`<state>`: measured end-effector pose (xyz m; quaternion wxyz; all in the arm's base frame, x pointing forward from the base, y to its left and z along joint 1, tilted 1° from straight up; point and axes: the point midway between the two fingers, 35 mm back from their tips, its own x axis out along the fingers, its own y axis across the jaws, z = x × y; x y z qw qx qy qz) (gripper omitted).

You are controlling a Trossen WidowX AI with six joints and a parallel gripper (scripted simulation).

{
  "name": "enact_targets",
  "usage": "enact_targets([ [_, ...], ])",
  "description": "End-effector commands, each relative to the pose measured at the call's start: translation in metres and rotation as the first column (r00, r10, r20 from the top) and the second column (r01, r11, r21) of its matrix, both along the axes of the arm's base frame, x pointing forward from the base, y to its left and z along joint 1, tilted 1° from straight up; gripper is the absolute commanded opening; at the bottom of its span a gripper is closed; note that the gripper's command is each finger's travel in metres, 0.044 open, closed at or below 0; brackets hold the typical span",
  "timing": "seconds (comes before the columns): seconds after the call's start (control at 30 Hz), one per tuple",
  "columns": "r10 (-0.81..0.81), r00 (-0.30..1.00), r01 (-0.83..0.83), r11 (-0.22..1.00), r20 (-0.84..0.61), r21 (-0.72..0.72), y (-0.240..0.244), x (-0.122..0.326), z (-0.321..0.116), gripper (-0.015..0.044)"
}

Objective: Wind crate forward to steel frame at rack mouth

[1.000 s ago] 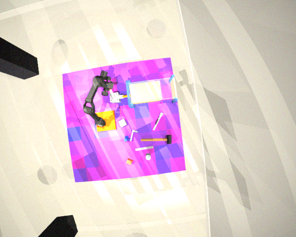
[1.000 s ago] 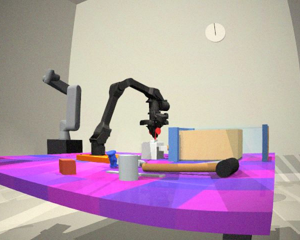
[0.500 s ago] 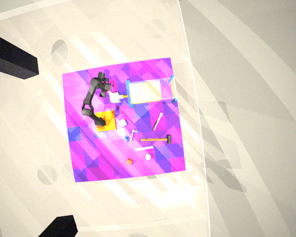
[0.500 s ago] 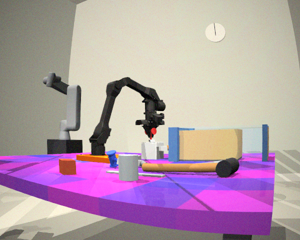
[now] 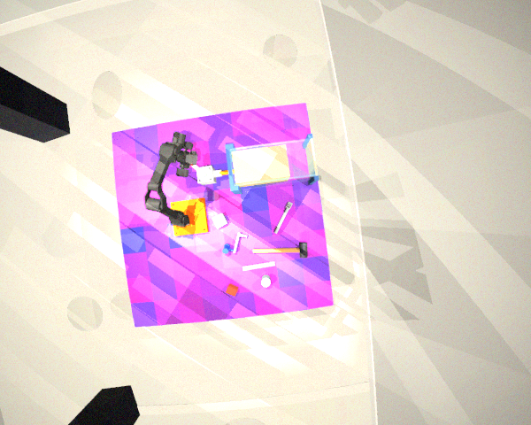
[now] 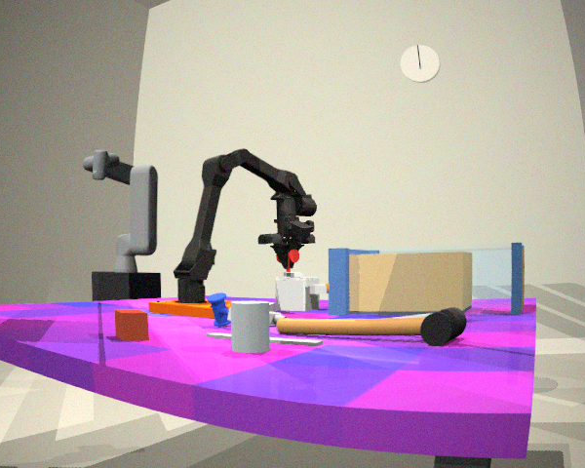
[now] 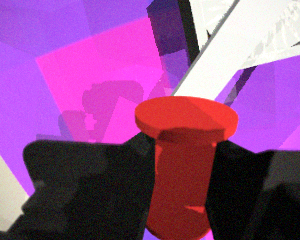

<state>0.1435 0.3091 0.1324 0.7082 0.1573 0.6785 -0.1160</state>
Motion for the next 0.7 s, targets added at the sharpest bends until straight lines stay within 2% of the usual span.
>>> enact_targets([
  [0.0,0.008,1.0,-0.008,1.0,-0.027,-0.025,-0.012,-0.015,0.0,0.0],
  [0.67,0.008,1.0,-0.009,1.0,-0.028,-0.027,-0.034,-0.029,-0.001,0.0],
])
